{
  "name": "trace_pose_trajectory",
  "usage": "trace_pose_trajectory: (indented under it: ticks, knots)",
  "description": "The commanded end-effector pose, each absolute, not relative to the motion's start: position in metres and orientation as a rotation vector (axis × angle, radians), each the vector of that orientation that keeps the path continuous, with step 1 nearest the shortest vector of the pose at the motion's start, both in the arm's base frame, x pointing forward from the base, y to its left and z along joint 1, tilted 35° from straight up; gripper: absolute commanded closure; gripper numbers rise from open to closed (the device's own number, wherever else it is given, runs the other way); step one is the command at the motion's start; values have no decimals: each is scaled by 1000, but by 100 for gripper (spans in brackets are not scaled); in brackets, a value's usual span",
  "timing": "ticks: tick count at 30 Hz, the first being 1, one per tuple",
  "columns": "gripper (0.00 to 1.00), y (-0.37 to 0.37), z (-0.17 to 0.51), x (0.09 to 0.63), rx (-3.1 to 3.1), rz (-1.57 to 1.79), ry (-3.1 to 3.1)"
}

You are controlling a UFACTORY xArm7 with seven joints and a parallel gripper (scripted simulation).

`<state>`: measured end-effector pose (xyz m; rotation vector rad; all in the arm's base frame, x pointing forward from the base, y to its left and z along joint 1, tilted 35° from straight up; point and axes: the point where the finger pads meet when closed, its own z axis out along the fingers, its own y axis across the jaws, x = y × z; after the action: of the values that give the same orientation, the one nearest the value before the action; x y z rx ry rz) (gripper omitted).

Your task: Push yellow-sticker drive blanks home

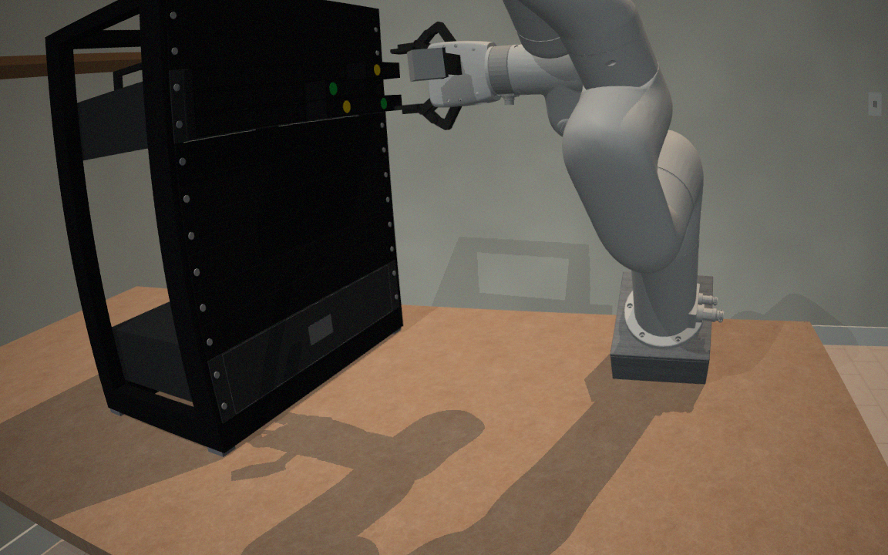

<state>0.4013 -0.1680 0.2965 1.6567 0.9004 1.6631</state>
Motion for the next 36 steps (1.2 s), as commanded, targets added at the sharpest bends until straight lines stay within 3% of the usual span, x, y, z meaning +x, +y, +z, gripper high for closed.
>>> trace_pose_trajectory:
  ticks: [1, 9, 10, 36]
  knots:
    - [0, -169, 297, 401, 1654, 1662, 899]
    - [0, -169, 297, 401, 1654, 1662, 899]
    - [100, -169, 297, 401, 1654, 1662, 899]
    - [100, -169, 297, 401, 1654, 1662, 899]
